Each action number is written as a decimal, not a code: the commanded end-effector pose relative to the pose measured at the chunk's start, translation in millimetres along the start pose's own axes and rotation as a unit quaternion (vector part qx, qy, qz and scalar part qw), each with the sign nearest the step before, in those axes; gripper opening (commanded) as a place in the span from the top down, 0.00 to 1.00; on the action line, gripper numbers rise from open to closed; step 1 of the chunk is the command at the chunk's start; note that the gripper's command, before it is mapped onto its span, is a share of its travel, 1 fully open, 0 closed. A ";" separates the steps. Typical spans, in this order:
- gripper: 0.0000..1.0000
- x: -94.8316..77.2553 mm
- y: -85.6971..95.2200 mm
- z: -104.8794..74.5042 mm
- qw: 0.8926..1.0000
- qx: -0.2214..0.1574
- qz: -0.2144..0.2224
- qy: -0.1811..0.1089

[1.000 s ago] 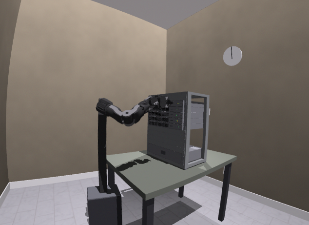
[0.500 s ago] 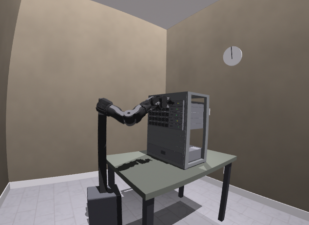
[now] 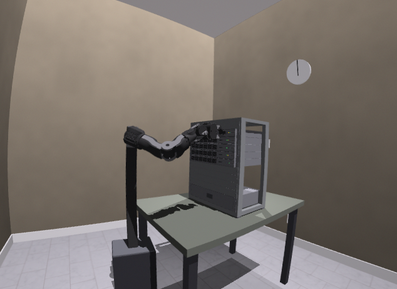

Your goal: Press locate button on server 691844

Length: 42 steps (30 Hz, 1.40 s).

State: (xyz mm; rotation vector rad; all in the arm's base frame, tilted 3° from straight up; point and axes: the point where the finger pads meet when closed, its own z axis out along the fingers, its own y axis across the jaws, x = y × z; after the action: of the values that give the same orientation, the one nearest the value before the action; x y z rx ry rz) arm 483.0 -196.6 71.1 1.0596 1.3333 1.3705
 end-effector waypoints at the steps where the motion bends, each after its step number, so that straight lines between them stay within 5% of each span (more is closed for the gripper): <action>1: 1.00 0.7 1.6 1.5 1.000 -0.003 -0.005 0.002; 42: 1.00 0.7 1.8 28.9 1.000 -0.003 -0.005 0.002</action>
State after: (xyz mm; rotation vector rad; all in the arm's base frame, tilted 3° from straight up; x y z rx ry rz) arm 511.2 -190.3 71.2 1.0562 1.3384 1.3654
